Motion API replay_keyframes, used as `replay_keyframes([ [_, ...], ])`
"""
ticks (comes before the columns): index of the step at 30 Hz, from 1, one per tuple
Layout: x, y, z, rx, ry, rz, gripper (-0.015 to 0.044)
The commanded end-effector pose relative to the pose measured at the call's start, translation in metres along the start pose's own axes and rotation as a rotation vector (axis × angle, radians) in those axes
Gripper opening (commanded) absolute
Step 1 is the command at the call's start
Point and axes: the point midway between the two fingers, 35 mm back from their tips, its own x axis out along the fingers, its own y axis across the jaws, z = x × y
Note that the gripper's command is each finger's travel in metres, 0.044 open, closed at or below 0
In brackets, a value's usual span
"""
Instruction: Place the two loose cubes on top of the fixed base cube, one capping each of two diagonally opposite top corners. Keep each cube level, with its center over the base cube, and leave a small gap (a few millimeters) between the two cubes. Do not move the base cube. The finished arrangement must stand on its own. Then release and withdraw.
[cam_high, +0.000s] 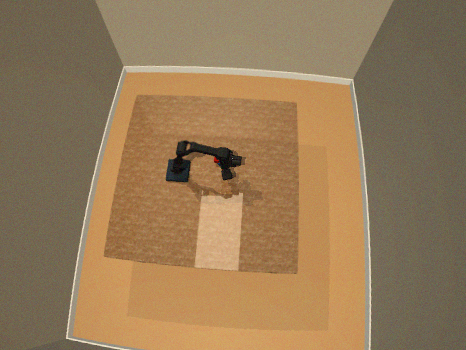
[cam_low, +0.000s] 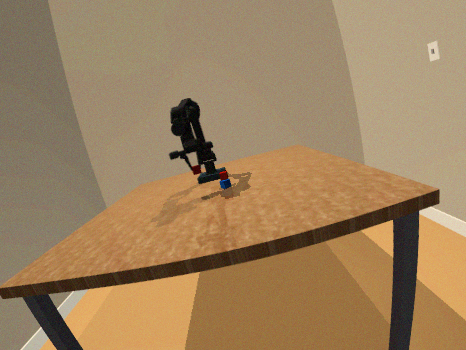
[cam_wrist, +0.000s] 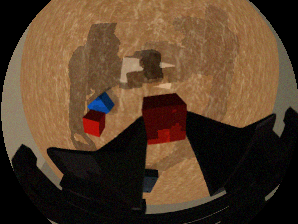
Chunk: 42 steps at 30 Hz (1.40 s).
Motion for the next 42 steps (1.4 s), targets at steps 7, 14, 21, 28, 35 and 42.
replay_keyframes([
  [7, 0.000, 0.032, 0.006, 0.111, -0.008, 0.000, 0.0105],
  [14, 0.002, 0.054, 0.008, 0.187, -0.008, 0.002, 0.0105],
  [21, 0.003, 0.077, 0.009, 0.262, -0.008, 0.005, 0.0105],
  [28, 0.005, 0.099, 0.008, 0.338, -0.007, 0.008, 0.0105],
  [35, 0.009, 0.104, 0.007, 0.354, -0.007, 0.008, 0.0105],
  [42, 0.031, 0.104, 0.006, 0.357, -0.007, 0.008, 0.0105],
])
